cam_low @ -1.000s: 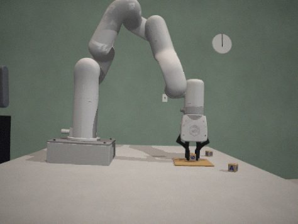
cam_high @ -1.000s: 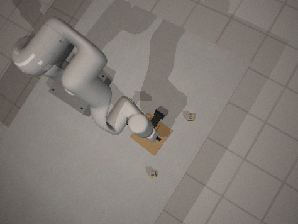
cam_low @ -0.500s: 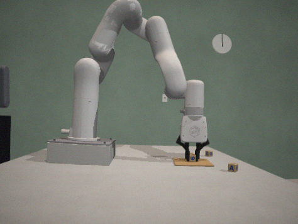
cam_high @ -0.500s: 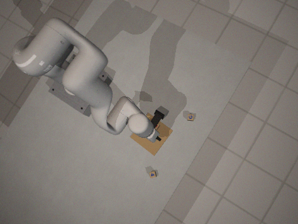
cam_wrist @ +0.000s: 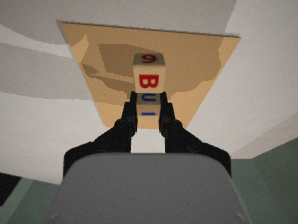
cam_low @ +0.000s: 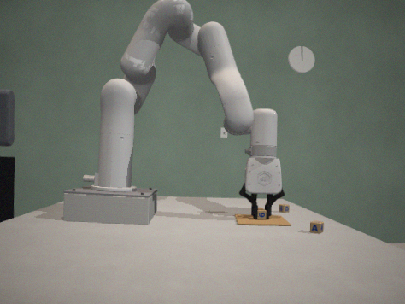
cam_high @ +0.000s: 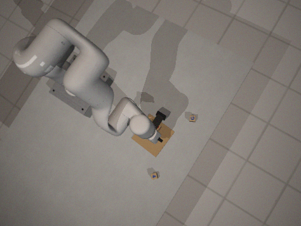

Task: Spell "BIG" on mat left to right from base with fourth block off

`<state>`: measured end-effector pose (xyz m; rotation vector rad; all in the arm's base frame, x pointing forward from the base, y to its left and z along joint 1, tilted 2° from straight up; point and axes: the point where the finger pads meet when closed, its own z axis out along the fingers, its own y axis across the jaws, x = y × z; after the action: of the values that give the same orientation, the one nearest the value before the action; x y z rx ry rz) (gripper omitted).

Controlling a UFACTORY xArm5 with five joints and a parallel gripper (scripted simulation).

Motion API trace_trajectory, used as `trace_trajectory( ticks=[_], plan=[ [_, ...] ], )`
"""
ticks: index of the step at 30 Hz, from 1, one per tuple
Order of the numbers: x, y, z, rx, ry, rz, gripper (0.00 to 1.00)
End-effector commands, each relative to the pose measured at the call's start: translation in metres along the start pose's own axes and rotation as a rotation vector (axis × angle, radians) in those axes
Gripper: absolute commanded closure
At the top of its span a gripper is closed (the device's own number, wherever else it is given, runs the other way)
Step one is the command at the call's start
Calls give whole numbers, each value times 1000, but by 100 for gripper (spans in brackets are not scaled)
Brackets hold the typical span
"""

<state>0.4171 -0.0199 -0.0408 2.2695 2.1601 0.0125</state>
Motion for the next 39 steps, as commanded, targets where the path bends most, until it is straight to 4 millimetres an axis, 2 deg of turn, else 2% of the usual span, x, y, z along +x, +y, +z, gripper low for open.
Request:
trace_trajectory(
  ticks=[1,24,25,27,28,30,31,35,36,38,39],
  plan=[
    [0,1,-1,-3,0,0,79],
    [0,1,-1,-3,0,0,79],
    [0,1,-1,-3,0,0,74],
    [0,1,-1,-3,0,0,74],
    [0,1,-1,-3,0,0,70],
    [0,1,-1,-3,0,0,70],
    [0,1,-1,-3,0,0,66],
    [0,1,-1,-3,0,0,66],
    [0,1,-1,-3,0,0,62],
    [0,1,-1,-3,0,0,62],
    [0,1,-1,-3,0,0,58]
  ],
)
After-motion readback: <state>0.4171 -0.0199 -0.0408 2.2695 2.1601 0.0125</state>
